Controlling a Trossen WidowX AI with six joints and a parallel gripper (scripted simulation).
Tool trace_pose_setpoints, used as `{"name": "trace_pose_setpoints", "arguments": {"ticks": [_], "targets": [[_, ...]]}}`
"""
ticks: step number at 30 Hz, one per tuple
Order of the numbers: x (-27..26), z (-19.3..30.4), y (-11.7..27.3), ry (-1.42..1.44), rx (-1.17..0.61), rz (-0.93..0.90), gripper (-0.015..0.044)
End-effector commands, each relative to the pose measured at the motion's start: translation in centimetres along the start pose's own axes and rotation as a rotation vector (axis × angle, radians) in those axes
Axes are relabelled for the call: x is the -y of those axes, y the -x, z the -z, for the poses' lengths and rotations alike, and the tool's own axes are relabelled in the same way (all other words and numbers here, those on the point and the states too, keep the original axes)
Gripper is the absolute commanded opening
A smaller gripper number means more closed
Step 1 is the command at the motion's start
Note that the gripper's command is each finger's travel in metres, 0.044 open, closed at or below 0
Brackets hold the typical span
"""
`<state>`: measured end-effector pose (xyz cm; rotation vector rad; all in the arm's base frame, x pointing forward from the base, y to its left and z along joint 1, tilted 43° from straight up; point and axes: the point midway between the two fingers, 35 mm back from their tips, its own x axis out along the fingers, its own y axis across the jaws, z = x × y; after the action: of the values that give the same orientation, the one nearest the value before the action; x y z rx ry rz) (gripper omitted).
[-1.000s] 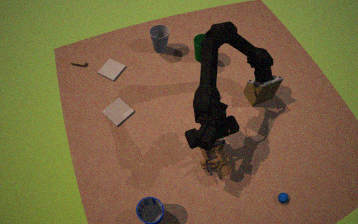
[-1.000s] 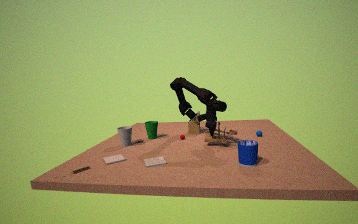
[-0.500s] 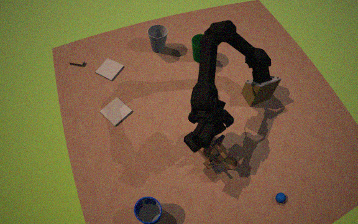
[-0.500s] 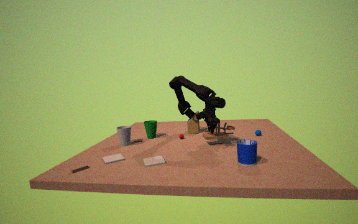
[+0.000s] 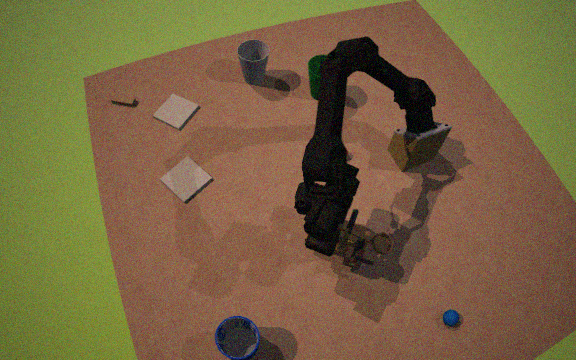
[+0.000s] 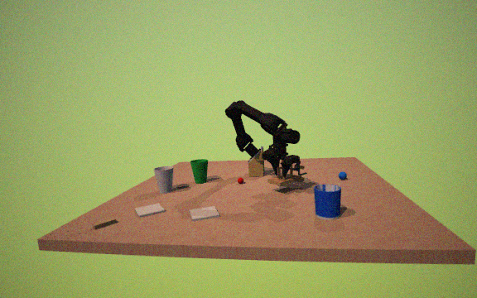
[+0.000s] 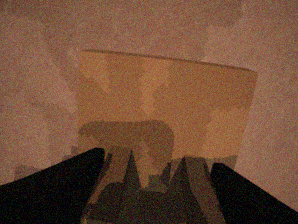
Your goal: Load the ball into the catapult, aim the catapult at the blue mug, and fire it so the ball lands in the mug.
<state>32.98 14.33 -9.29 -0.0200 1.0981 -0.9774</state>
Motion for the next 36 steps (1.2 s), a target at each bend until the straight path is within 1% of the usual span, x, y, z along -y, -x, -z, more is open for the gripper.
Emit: {"name": "trace_pose_setpoints", "arguments": {"ticks": [1, 4, 12, 36], "targets": [[-0.9, -0.4, 0.5, 0.117, 0.008, -0.016, 0.0000], [-1.6, -0.5, 0.5, 0.195, 0.009, -0.016, 0.0000], [-1.9, -0.5, 0.3, 0.201, 0.010, -0.016, 0.0000], [-2.1, -0.6, -3.6, 0.201, 0.011, -0.015, 0.0000]]}}
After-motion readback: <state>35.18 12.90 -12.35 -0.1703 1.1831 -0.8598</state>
